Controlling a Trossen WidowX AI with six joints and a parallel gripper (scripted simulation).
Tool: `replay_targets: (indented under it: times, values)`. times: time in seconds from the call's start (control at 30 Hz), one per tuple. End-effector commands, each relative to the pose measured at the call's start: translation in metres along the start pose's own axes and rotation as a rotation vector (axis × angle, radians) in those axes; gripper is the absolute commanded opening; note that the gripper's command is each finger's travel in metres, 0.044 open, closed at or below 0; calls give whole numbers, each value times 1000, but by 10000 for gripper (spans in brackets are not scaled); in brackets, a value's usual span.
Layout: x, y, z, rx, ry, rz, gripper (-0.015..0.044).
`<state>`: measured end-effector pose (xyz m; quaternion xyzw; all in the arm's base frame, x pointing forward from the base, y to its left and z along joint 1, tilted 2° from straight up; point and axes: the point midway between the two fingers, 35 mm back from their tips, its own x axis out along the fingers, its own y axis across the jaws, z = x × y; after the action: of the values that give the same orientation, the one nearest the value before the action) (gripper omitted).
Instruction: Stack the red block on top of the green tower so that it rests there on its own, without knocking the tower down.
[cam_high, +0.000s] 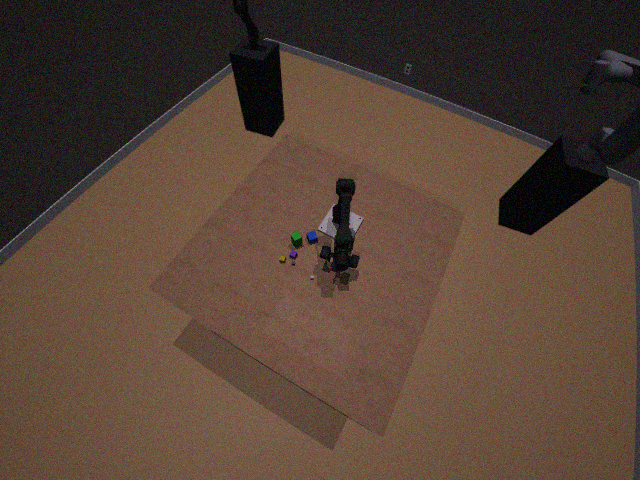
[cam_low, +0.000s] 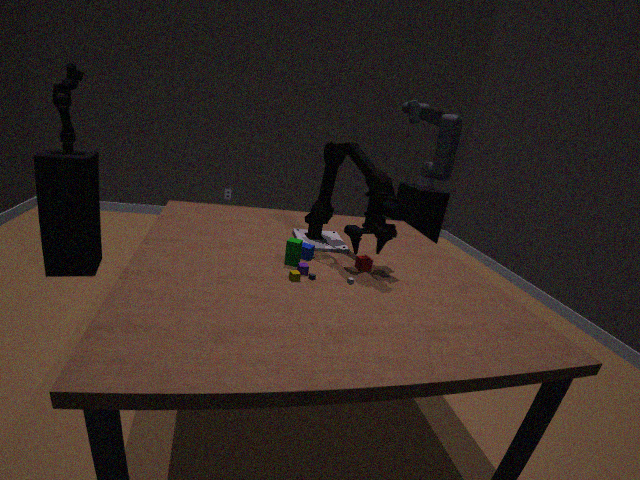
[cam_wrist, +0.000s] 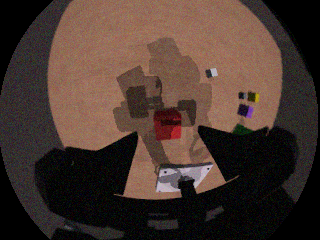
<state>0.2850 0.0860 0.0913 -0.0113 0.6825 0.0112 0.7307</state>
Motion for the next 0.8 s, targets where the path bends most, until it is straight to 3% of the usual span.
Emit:
replay_targets:
  times: [0.0, 0.77]
  values:
    - [8, -1, -2, -4, 8, -6, 440]
    - [46, -1, -3, -4, 8, -6, 440]
